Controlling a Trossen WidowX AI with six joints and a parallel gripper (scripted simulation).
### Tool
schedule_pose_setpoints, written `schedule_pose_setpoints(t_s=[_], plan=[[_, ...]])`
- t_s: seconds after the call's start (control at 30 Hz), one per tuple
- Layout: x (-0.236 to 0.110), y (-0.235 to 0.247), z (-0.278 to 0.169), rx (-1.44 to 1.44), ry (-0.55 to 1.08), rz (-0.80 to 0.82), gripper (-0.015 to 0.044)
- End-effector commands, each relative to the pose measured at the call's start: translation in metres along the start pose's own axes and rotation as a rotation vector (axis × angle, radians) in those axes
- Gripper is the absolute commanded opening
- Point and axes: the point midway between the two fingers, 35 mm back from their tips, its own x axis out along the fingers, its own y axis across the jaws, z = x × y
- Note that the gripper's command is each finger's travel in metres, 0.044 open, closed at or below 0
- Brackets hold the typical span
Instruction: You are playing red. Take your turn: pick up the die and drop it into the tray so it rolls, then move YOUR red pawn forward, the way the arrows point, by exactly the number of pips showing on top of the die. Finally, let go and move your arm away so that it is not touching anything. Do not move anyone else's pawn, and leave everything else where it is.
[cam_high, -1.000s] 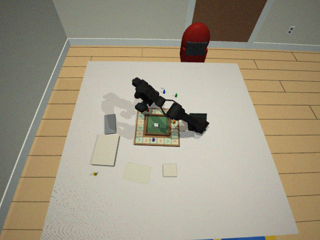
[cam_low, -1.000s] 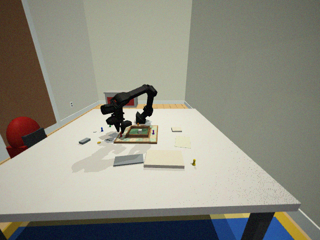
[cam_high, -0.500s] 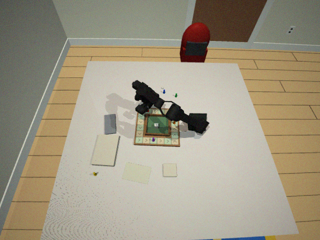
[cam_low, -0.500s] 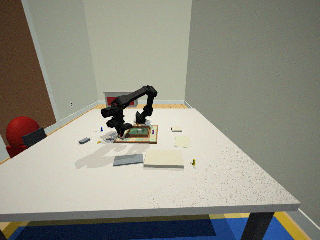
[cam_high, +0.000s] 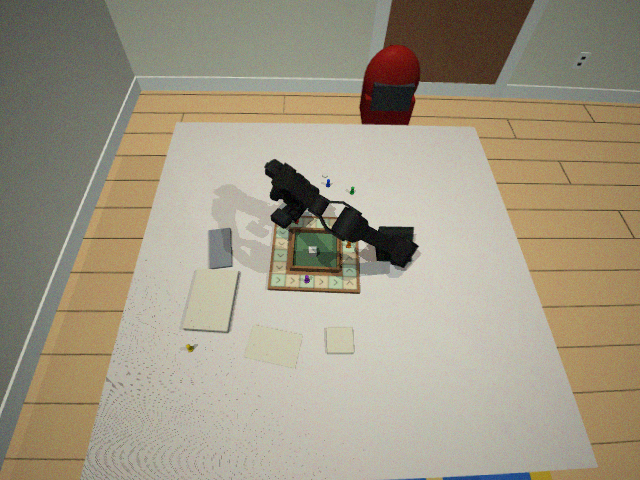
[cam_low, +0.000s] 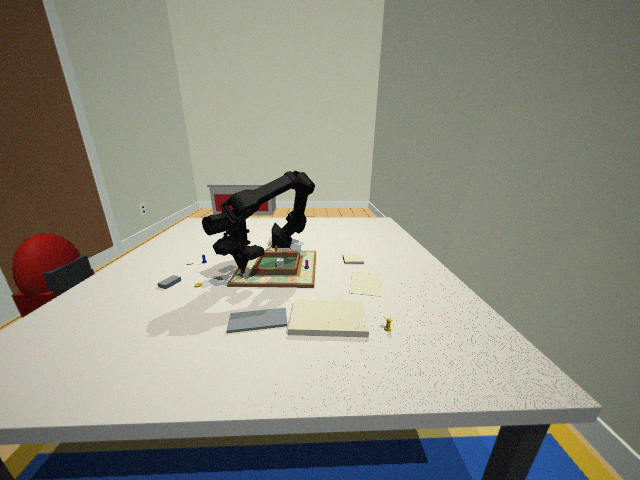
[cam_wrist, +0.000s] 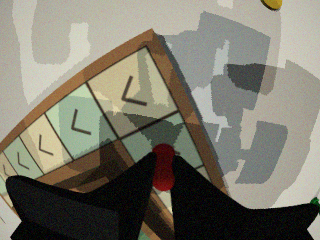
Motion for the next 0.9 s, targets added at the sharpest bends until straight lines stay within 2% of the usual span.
schedule_pose_setpoints(t_s=[0.0,0.67,0.77,0.87], plan=[[-0.016,0.0,0.005,0.0,-0.013,0.0,0.0],[-0.118,-0.005,0.002,0.039,-0.039,0.005,0.0],[-0.12,-0.005,0.002,0.039,-0.039,0.005,0.0],[-0.103,0.002,0.011,0.028,-0.033,0.003,0.0]])
